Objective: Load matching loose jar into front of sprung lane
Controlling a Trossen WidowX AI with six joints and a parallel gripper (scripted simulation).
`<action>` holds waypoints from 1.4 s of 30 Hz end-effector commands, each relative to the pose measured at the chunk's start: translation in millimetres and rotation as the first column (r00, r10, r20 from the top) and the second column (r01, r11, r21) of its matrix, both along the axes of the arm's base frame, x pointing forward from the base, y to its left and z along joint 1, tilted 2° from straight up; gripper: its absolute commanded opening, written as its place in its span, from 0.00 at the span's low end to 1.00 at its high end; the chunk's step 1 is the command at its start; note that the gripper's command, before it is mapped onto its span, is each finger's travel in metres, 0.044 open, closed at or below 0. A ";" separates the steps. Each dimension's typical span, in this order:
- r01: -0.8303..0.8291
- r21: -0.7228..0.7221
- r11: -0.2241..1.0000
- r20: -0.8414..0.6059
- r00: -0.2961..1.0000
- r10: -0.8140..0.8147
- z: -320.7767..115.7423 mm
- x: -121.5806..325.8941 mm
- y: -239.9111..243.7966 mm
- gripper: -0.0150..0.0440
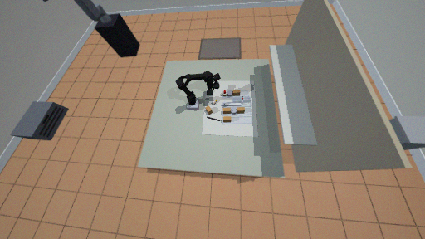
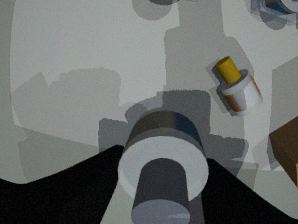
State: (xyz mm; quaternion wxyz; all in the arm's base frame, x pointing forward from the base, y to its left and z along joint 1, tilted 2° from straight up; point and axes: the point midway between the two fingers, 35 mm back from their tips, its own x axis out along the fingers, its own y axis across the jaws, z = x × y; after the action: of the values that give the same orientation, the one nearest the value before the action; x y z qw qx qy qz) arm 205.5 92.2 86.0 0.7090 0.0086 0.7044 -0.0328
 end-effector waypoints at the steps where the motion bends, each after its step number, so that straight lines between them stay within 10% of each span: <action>1: -0.005 0.009 1.000 0.003 1.000 0.005 -1.5 12.7 -8.0 0.25; 42: -0.047 -0.008 0.999 0.015 0.999 0.047 -55.5 85.1 -114.2 0.25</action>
State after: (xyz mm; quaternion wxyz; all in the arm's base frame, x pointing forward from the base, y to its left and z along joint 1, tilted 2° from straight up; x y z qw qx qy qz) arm 288.7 -21.3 30.6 0.7119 -0.0081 0.7020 -0.0183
